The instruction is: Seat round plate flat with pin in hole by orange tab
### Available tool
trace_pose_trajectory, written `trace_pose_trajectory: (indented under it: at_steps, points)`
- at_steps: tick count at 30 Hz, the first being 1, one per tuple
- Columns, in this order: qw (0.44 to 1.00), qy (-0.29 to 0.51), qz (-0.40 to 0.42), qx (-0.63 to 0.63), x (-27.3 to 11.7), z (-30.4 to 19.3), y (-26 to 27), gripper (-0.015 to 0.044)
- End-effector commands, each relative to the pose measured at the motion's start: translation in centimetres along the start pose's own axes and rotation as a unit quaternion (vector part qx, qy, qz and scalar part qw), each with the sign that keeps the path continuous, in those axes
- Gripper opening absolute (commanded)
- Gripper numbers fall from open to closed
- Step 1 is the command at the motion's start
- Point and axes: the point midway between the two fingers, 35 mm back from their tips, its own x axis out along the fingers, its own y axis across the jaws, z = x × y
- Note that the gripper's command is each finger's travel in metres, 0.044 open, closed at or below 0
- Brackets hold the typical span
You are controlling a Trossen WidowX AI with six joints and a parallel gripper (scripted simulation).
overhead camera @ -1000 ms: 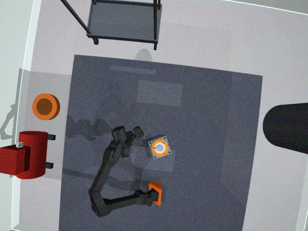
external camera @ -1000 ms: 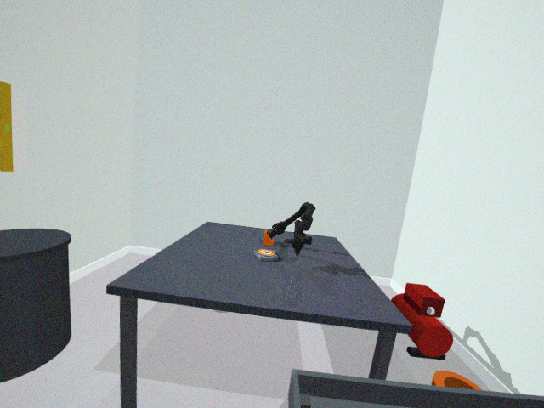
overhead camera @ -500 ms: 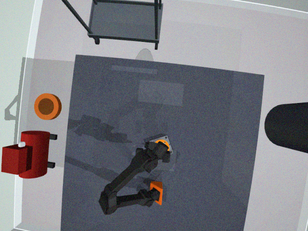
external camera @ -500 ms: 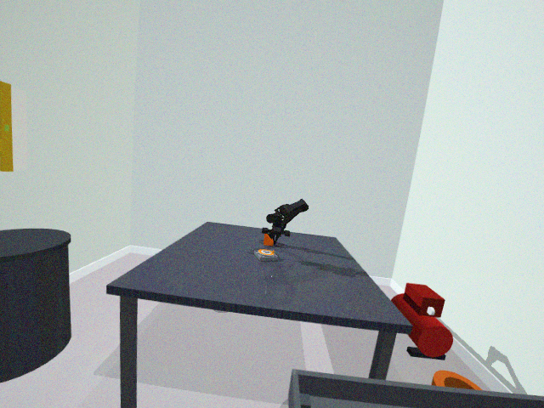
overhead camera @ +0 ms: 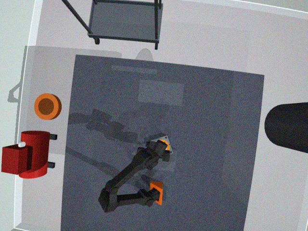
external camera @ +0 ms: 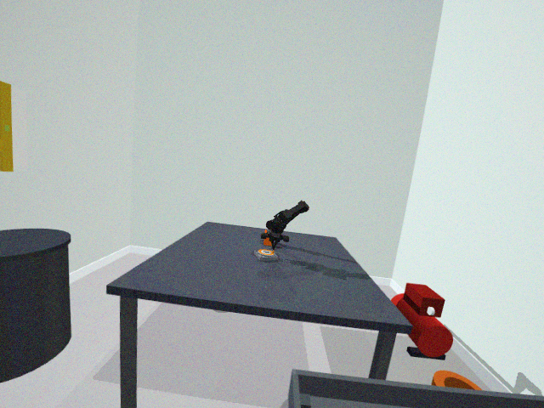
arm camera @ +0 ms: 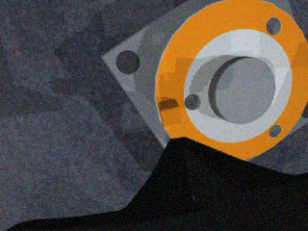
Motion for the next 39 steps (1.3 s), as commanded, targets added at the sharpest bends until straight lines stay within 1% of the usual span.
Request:
trace_pose_trajectory:
  at_steps: [1,39]
  points:
    - [1.000,0.001,0.004,0.005,1.1,-0.3,0.1,0.0000]
    - [1.000,0.000,0.004,0.004,1.1,3.6,0.6,0.0000]
